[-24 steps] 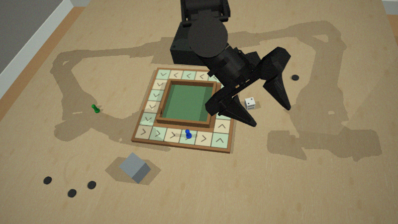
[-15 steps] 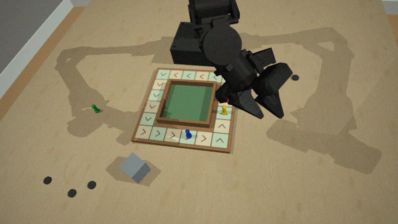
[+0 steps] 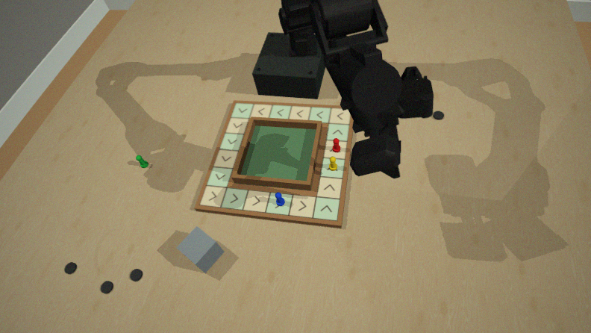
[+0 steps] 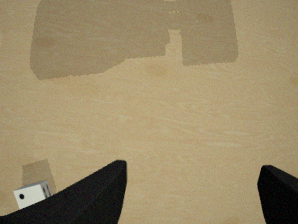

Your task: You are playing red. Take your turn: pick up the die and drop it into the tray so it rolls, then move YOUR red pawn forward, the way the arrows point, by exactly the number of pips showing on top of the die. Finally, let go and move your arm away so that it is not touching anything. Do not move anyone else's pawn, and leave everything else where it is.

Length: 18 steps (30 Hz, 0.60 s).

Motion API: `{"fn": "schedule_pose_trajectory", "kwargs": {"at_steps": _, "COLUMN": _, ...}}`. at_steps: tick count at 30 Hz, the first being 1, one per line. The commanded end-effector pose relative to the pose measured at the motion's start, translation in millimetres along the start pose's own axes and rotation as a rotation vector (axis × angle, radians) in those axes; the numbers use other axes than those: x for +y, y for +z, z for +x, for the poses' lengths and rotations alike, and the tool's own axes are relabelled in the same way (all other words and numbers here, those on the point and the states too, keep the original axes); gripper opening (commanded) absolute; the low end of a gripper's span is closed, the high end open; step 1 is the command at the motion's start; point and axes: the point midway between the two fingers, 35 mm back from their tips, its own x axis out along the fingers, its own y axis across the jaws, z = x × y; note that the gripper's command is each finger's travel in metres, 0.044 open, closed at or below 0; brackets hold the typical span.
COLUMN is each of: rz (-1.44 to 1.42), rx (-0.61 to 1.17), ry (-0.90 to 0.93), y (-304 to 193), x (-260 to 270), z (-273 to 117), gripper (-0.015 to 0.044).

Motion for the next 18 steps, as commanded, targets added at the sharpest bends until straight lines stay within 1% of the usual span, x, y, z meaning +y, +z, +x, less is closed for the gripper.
{"fn": "schedule_pose_trajectory", "kwargs": {"at_steps": 1, "rz": 0.792, "rx": 0.339, "ry": 0.068, "y": -23.6, "x": 59.9, "z": 14.2, "gripper": 0.0275}}
{"fn": "schedule_pose_trajectory", "kwargs": {"at_steps": 9, "rz": 1.208, "rx": 0.536, "ry": -0.036, "y": -34.9, "x": 89.4, "z": 10.4, "gripper": 0.0275}}
{"fn": "schedule_pose_trajectory", "kwargs": {"at_steps": 18, "rz": 1.237, "rx": 0.548, "ry": -0.048, "y": -35.2, "x": 92.5, "z": 9.7, "gripper": 0.0275}}
